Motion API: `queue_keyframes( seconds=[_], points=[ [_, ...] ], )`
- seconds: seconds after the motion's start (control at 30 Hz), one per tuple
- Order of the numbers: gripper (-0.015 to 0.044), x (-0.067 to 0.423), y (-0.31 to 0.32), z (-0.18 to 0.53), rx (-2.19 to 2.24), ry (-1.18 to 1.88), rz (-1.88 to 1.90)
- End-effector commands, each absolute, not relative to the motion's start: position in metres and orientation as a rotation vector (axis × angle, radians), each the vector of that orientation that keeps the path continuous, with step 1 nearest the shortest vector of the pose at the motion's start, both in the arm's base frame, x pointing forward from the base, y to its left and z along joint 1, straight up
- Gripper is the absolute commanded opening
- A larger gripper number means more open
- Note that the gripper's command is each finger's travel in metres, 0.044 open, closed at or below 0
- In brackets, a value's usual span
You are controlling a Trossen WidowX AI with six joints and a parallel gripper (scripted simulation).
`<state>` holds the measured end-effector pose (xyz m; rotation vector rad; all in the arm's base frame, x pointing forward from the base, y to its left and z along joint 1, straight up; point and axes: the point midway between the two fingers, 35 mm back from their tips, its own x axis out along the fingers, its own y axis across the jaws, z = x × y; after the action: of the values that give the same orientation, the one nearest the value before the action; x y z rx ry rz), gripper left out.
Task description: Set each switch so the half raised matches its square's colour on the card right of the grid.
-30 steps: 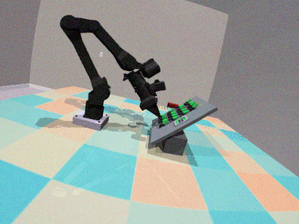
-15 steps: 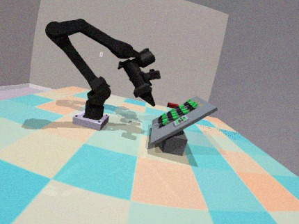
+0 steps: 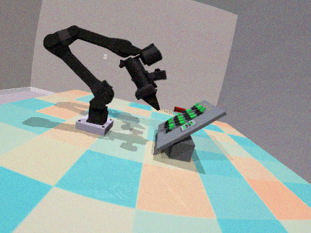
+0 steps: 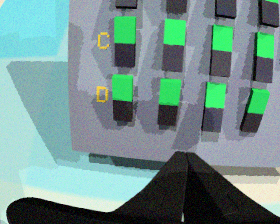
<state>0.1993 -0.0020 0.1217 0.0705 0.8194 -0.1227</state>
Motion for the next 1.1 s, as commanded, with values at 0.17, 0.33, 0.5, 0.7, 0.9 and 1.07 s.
queue_keyframes(
  seconds=[0.17,0.33,0.5,0.7,0.9,1.07],
  points=[
    [0.0,0.198,-0.027,0.115,0.058,0.798,-0.122],
    [0.0,0.216,-0.03,0.095,0.057,0.776,-0.122],
    [0.0,0.218,-0.03,0.093,0.057,0.776,-0.122],
    [0.0,0.223,-0.03,0.087,0.056,0.776,-0.122],
    [0.0,0.228,-0.031,0.082,0.056,0.775,-0.122],
    [0.0,0.233,-0.032,0.078,0.056,0.775,-0.122]
  ],
)
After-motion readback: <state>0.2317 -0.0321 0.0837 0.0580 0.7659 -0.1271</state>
